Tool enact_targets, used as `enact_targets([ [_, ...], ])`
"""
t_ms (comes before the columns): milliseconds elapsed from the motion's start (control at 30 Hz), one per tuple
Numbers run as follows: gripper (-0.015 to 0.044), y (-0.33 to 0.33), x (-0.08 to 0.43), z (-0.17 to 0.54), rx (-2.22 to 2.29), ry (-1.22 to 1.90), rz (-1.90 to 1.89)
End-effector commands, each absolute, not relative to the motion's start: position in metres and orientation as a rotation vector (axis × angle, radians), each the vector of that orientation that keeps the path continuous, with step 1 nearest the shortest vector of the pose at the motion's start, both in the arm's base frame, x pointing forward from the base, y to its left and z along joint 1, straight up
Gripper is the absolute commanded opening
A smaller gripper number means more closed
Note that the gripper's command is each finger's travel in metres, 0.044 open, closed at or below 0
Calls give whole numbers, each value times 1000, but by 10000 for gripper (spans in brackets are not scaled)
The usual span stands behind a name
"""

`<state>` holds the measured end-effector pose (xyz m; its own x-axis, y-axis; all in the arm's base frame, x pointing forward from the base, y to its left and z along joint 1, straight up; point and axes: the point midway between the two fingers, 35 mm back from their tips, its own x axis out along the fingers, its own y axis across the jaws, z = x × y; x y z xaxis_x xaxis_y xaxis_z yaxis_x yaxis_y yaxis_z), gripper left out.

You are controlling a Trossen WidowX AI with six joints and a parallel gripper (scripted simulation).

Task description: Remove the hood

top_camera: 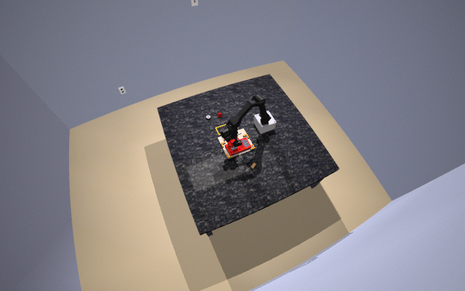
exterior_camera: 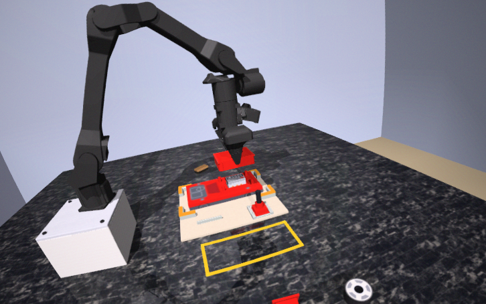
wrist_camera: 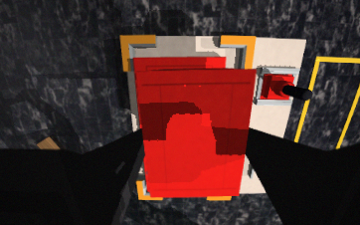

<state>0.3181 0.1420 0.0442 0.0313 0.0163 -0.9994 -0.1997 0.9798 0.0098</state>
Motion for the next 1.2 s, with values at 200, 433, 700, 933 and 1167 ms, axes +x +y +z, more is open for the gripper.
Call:
enact_targets([
  [200,0,94,331,45,-143,1535,159],
  [433,0,58,337,46,-145,1534,157],
  [700,0,16,339,47,-148,1533,154],
  [933,0,-20,336,48,-150,1532,152],
  [1167,0,-55,330,49,-153,1532,149],
])
